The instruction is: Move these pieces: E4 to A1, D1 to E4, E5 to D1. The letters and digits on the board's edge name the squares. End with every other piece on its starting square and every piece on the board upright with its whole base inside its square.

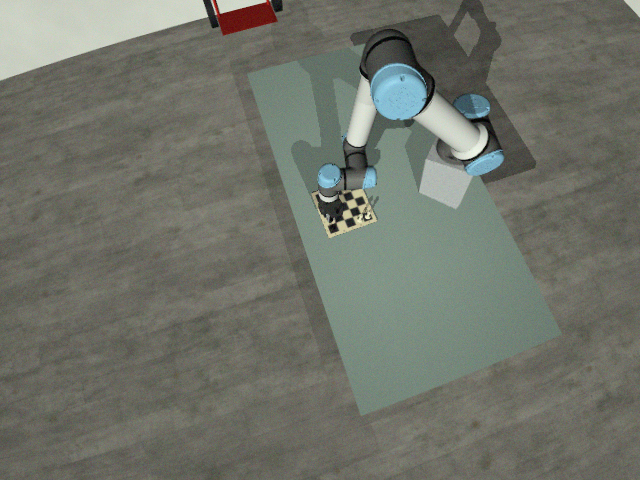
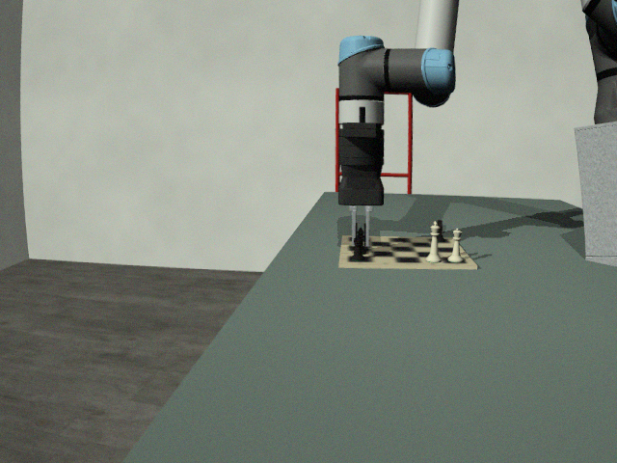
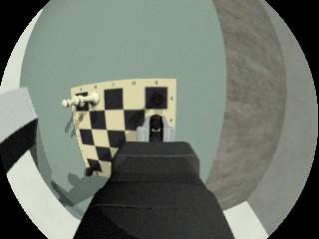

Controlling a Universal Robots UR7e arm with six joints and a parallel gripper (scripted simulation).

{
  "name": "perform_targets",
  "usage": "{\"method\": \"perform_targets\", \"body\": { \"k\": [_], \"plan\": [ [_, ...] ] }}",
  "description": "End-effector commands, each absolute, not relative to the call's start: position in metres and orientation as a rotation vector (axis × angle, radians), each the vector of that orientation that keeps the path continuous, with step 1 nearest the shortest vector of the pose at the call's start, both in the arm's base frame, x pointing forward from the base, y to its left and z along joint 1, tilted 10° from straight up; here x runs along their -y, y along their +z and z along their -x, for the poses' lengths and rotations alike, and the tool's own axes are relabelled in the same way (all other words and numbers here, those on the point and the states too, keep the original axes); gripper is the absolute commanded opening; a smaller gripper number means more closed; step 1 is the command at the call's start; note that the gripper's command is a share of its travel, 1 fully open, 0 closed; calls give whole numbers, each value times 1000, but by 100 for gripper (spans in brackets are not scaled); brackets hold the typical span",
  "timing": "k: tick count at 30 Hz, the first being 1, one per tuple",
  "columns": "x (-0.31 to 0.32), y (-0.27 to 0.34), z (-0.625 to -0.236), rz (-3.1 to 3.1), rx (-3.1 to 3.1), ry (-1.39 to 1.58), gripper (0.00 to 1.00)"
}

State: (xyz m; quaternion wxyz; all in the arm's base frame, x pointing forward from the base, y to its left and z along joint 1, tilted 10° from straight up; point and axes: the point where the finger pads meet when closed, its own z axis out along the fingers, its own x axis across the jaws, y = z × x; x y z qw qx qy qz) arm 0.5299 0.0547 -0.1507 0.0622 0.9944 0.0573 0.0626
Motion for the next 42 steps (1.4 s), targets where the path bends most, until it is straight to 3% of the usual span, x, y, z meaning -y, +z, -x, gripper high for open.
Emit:
{"method": "perform_targets", "body": {
  "k": [1,3,4,6,7,23,42],
  "plan": [
    [-55,-150,-530,-3006,-173,192,44],
    [-55,-150,-530,-3006,-173,192,44],
    [-55,-150,-530,-3006,-173,192,58],
    [-55,-150,-530,-3006,-173,192,58],
    [-55,-150,-530,-3006,-173,192,73],
    [-55,-145,-530,-3006,-173,192,73],
    [-64,-72,-520,-3006,-173,192,73]
  ]
}}
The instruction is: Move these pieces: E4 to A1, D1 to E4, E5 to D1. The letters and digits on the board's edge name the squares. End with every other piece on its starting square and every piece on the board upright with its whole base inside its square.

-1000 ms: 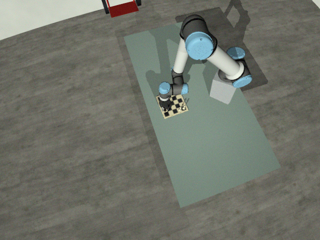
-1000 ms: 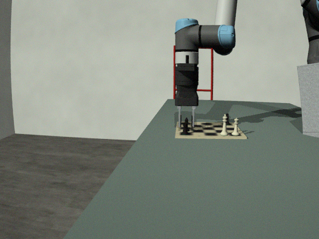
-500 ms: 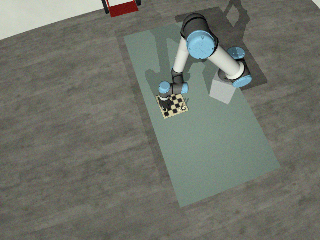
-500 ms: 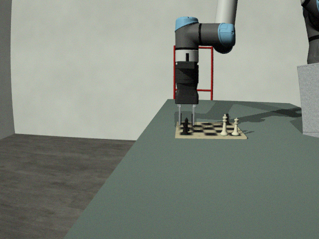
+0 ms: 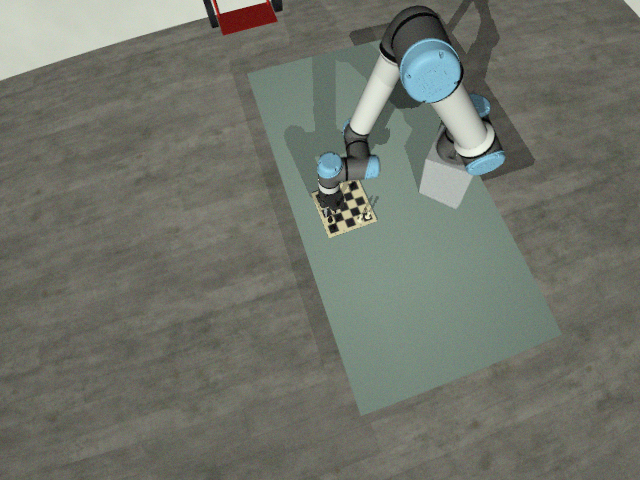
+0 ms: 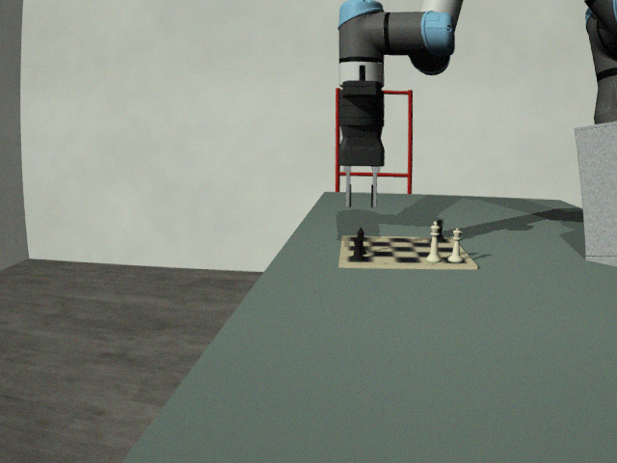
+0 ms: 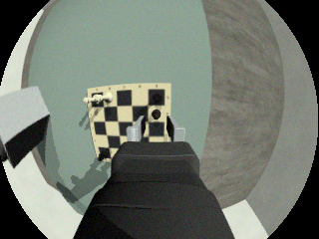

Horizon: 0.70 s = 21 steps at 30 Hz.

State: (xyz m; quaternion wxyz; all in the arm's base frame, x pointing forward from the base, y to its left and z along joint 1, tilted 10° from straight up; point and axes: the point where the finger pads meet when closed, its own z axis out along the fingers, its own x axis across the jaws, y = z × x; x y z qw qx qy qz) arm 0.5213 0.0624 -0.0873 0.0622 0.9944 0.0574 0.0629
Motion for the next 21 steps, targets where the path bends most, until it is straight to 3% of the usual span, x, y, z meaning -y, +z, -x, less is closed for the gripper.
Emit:
{"method": "perform_targets", "body": {
  "k": [1,8,9,21],
  "plan": [
    [-64,-69,-519,-3006,-173,192,73],
    [-65,-62,-518,-3006,-173,192,73],
    [-65,-62,-518,-3006,-173,192,100],
    [-65,-62,-518,-3006,-173,192,100]
  ]
}}
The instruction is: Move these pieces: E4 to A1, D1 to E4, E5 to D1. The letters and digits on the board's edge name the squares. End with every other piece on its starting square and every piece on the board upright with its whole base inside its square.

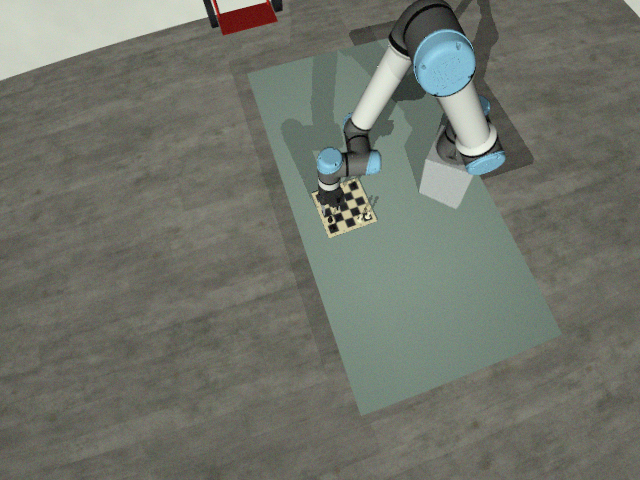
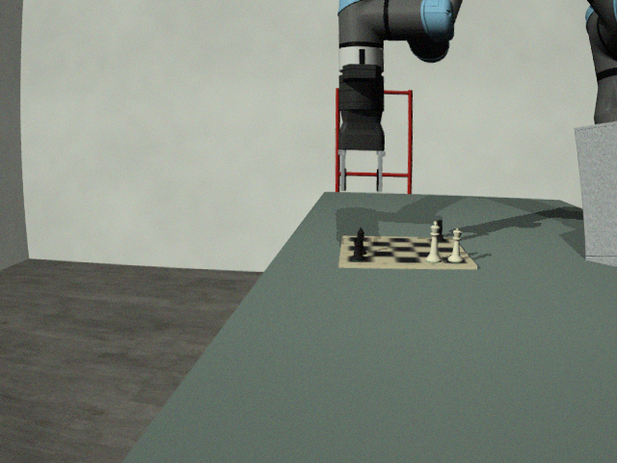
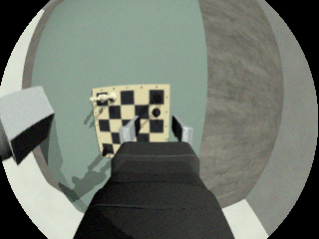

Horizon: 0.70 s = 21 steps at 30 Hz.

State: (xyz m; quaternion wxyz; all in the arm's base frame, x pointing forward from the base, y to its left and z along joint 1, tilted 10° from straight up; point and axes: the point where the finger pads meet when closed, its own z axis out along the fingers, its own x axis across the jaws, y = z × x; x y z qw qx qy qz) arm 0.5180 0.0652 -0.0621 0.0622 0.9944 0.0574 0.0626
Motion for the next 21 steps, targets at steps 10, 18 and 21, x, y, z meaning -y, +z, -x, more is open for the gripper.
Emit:
{"method": "perform_targets", "body": {
  "k": [10,18,21],
  "plan": [
    [-65,-62,-518,-3006,-173,192,100],
    [-66,-62,-519,-3007,-157,193,100],
    [-66,-62,-519,-3009,-137,194,100]
  ]
}}
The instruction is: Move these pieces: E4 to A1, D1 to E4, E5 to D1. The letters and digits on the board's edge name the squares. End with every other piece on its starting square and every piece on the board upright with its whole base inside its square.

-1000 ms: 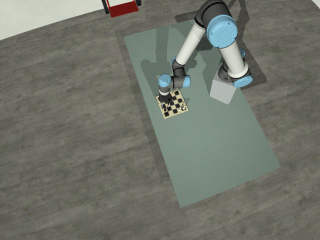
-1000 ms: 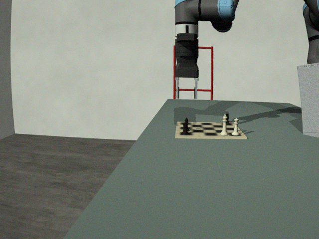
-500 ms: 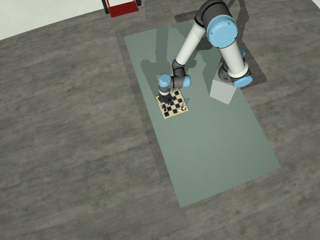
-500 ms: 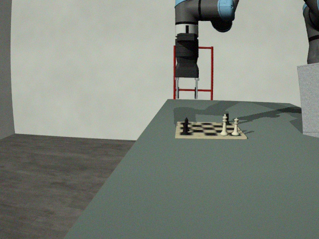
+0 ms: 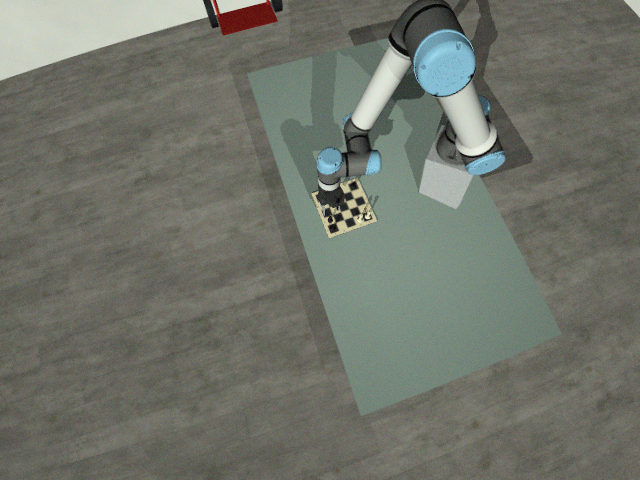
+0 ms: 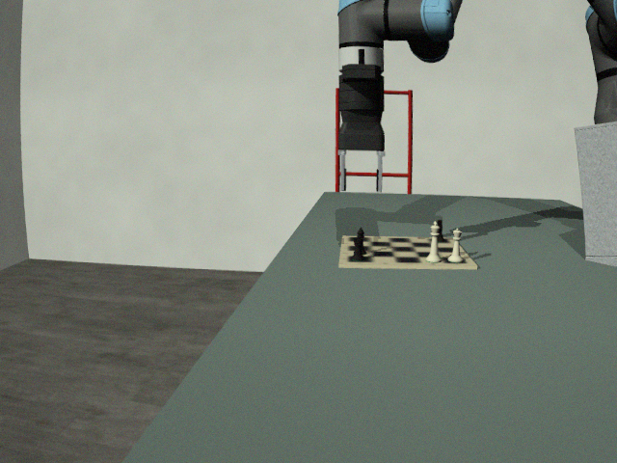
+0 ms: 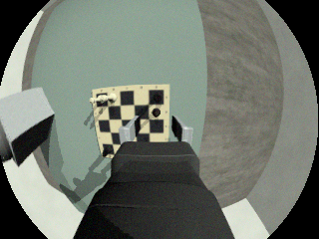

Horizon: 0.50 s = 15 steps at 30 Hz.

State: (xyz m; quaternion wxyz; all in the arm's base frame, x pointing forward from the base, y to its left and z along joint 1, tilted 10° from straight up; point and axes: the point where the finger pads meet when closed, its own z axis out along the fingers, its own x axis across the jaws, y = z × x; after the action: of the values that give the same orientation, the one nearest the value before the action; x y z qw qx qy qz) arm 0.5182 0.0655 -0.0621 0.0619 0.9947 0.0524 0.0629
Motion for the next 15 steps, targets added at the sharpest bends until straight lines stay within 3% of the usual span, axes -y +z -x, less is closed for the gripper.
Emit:
{"method": "perform_targets", "body": {
  "k": [1,15],
  "plan": [
    [-66,-62,-519,-3010,-128,194,100],
    [-71,-63,-522,-3020,100,208,100]
  ]
}}
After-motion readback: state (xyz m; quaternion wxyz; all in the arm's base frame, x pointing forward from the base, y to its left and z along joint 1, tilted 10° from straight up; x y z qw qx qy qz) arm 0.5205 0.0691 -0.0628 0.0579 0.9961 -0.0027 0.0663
